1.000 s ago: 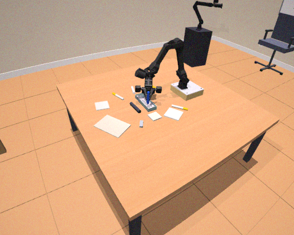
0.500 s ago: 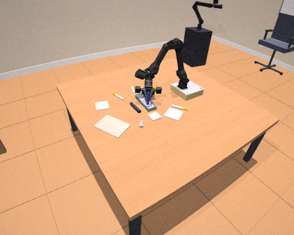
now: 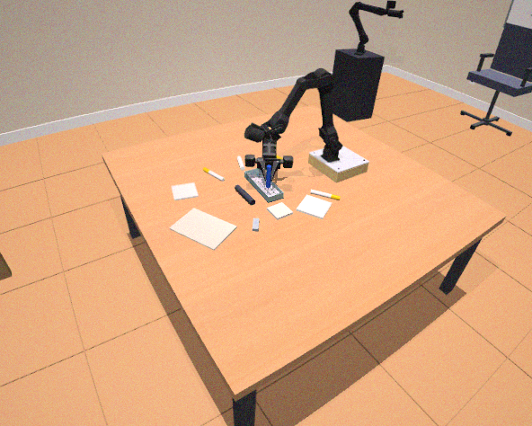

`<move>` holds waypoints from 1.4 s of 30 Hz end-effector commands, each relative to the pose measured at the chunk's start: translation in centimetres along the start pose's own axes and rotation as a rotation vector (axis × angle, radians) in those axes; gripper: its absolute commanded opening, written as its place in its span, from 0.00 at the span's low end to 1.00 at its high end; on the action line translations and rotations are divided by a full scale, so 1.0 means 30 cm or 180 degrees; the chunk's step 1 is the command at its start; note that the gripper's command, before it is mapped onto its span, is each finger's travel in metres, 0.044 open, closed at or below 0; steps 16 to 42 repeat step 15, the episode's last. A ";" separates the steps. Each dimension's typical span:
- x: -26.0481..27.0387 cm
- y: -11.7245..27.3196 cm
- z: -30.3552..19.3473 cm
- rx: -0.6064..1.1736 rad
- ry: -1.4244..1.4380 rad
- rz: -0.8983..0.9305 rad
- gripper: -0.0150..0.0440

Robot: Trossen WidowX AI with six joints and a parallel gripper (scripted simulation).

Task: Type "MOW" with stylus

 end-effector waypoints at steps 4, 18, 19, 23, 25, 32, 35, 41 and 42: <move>0.025 0.044 -0.076 0.0007 0.0024 0.0015 0.39; 0.021 0.041 -0.070 0.0005 0.0035 0.0021 0.39; 0.021 0.041 -0.070 0.0005 0.0035 0.0021 0.39; 0.021 0.041 -0.070 0.0005 0.0035 0.0021 0.39; 0.021 0.041 -0.070 0.0005 0.0035 0.0021 0.39; 0.021 0.041 -0.070 0.0005 0.0035 0.0021 0.39; 0.021 0.041 -0.070 0.0005 0.0035 0.0021 0.39; 0.021 0.041 -0.070 0.0005 0.0035 0.0021 0.39; 0.021 0.041 -0.070 0.0005 0.0035 0.0021 0.39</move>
Point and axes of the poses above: the point midway between the two fingers, 35 mm back from their tips, its own y axis back along the fingers, its own x axis across the jaws, z = x × y, the point moved 9 cm from there along y, back along the fingers, and after that the axes turned 15 degrees about y, right-handed, at the moved point
